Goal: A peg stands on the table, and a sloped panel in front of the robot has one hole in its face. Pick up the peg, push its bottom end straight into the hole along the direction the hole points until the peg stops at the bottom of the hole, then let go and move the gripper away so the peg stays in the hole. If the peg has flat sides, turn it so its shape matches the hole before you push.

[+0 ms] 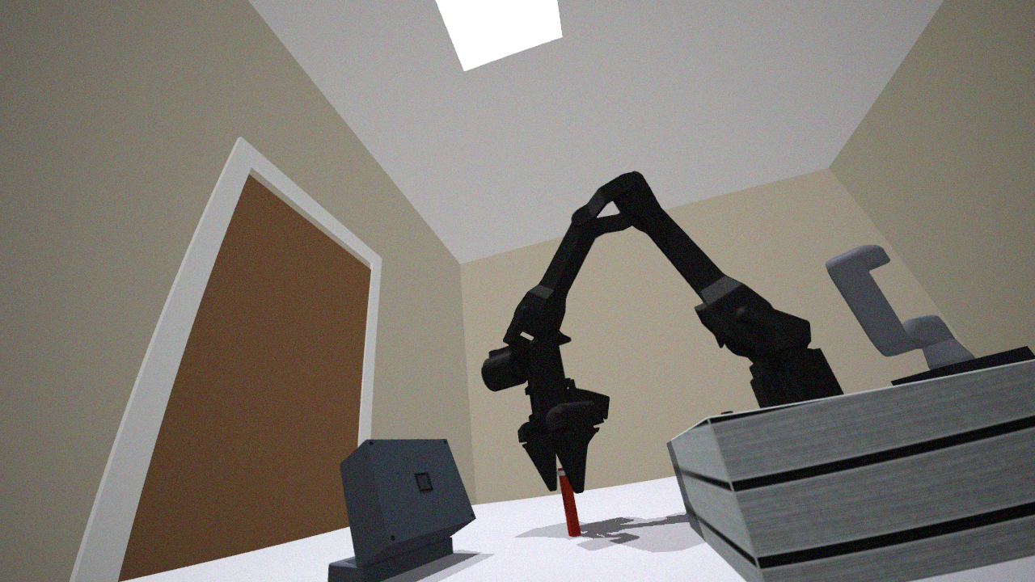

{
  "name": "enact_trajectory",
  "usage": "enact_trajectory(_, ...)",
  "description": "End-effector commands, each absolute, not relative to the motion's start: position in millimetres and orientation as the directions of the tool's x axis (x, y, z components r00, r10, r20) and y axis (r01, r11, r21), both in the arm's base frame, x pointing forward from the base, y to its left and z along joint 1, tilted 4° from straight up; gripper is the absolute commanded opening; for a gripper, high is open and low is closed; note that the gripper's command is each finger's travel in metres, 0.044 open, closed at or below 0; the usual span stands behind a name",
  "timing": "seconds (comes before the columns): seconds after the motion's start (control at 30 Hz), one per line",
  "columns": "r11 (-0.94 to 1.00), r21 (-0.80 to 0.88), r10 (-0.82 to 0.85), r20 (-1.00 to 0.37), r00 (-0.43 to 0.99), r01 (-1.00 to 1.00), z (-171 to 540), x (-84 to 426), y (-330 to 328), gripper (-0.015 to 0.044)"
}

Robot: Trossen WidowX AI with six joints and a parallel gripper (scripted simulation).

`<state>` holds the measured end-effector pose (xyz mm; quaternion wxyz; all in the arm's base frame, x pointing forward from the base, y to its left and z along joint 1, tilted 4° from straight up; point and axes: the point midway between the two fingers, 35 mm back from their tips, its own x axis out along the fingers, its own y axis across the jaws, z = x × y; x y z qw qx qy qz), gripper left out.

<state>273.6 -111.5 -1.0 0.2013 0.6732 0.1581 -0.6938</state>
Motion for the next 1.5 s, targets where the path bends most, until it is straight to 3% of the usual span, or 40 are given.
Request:
enact_trajectory(0.0, -0.867, 0.051, -0.069, -0.997, -0.018, 0.495, -8.7, 271.2, -111.9, 0.044)
enact_trajectory(0.2, -0.867, 0.051, -0.069, -0.997, -0.018, 0.495, -14.2, 270.4, -112.1, 0.044)
enact_trajectory(0.73, -0.87, 0.05, -0.066, -0.998, -0.015, 0.49, -11.0, 272.0, -111.7, 0.002)
enact_trajectory(1.07, -0.87, 0.05, -0.066, -0.998, -0.015, 0.491, -6.1, 272.9, -111.6, 0.0)
enact_trajectory(1.47, -0.868, 0.051, -0.068, -0.998, -0.017, 0.494, 52.5, 274.9, -107.8, 0.0)
